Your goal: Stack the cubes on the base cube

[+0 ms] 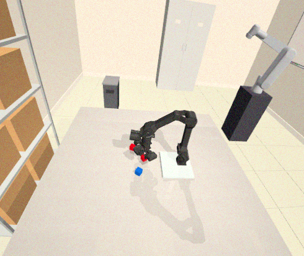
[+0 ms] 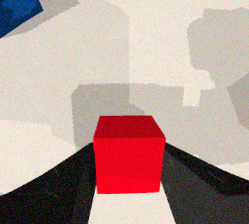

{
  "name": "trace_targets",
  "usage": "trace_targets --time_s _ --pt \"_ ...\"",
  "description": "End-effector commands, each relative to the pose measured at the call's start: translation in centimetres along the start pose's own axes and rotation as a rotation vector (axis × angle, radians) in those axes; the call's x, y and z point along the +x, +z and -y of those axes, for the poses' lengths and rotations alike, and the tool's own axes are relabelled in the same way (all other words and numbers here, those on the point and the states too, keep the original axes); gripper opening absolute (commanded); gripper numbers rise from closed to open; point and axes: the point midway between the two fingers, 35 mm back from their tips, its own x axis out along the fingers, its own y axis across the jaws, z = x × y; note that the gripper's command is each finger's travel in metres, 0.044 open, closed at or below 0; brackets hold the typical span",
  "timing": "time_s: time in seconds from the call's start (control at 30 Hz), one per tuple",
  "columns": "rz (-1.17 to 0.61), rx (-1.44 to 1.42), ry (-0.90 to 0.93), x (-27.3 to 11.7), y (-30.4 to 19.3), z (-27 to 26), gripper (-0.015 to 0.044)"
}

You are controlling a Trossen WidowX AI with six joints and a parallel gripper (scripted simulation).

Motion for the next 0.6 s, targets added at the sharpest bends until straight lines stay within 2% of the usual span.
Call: trace_targets --time_s 0.0,0.57 --pt "0.010 0.011 -0.019 -0.8 0.2 0.3 0.0105" --pt "0.005 0.008 -0.012 -4.0 0.5 0.5 0.0105"
